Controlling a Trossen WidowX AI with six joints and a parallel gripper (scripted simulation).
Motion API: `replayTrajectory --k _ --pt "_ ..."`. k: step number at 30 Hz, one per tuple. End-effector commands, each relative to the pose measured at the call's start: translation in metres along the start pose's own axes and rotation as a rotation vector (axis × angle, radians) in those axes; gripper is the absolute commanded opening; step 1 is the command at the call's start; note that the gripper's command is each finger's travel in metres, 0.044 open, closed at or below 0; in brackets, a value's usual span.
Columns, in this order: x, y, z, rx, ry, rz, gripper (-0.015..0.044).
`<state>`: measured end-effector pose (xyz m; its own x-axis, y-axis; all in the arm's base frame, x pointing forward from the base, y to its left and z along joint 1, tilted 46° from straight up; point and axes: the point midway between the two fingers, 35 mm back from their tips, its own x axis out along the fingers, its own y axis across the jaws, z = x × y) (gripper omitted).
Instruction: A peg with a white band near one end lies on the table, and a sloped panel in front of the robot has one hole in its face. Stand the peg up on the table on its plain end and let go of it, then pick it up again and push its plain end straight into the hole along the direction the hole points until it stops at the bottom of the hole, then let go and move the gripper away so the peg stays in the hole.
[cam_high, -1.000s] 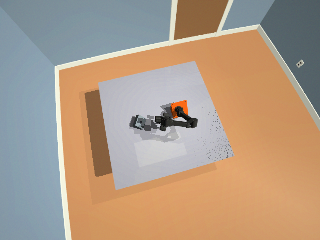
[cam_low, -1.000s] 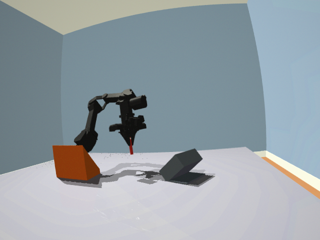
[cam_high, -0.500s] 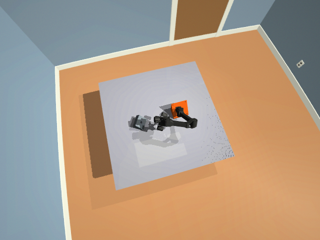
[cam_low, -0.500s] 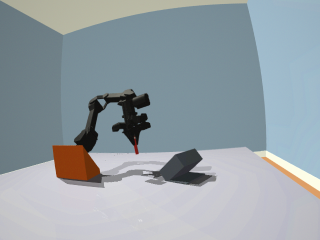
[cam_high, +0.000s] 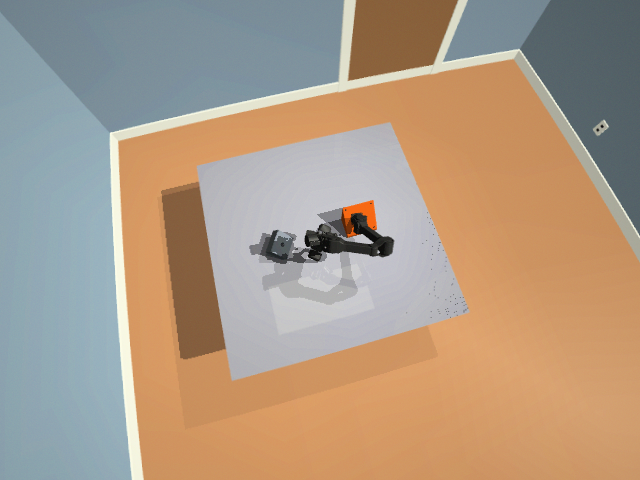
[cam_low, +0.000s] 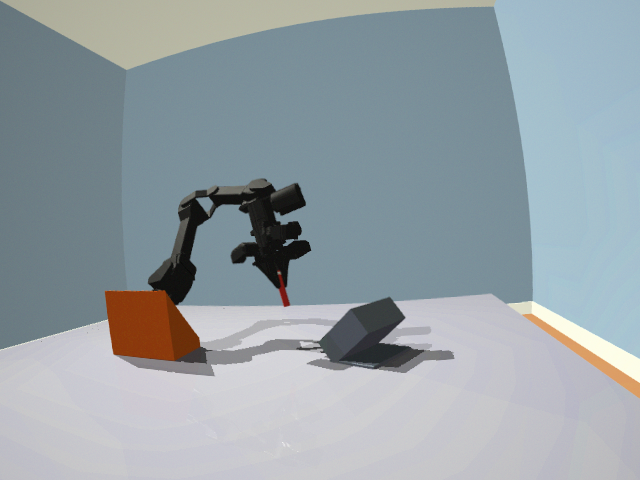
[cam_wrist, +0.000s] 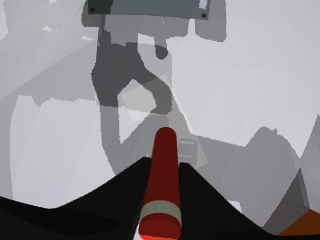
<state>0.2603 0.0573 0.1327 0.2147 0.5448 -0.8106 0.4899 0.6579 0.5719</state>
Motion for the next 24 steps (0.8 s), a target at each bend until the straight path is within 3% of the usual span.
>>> replayTrajectory --k 1,24 --pt "0.003 0.001 0.01 0.025 -0.031 -0.002 0.0" --pt "0.004 0.015 0.055 0.127 -0.215 0.046 0.0"
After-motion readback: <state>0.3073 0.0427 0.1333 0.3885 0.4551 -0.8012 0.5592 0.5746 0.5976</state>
